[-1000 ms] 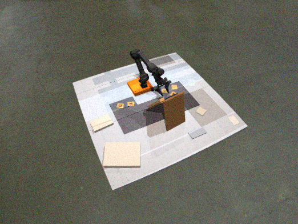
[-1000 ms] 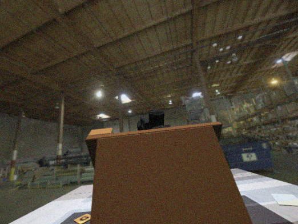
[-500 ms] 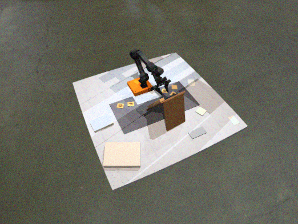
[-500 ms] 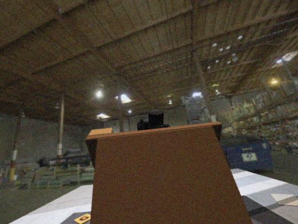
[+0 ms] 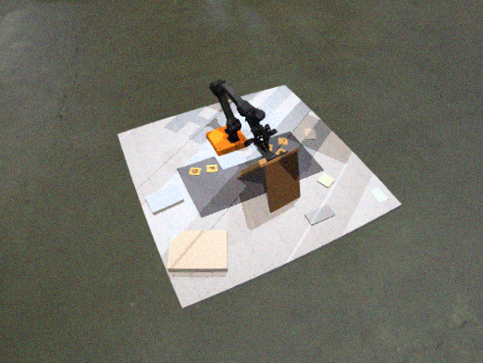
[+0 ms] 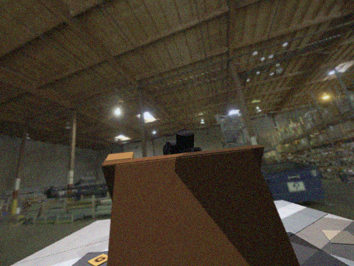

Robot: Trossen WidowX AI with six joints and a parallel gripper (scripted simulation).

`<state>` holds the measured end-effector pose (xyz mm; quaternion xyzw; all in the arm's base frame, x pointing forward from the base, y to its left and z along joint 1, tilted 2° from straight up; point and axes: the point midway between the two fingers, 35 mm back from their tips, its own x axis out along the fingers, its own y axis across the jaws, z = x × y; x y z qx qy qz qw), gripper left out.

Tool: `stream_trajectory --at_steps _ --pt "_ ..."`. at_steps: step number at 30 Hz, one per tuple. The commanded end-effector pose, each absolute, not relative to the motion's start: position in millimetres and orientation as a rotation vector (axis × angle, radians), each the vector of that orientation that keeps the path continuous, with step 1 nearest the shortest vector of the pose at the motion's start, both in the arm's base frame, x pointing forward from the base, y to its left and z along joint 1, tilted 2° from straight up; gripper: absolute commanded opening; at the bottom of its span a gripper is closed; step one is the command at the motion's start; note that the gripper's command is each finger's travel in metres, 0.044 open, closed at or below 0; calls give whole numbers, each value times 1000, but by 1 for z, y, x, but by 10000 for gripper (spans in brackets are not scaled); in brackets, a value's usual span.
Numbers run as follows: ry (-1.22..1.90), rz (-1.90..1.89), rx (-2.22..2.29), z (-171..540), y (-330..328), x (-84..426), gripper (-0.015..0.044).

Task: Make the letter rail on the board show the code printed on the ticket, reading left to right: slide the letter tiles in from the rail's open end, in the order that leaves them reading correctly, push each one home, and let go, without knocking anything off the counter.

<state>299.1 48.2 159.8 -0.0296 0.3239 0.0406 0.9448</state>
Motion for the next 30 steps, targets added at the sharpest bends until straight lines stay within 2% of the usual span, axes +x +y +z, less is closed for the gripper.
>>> stream_trajectory --at_steps 1,10,25,30 --pt "660 83 -60 160 48 299 0" --pt "686 84 -59 160 50 301 0" --pt "1285 68 -77 168 84 325 0" --pt "1344 62 -83 168 86 326 0"
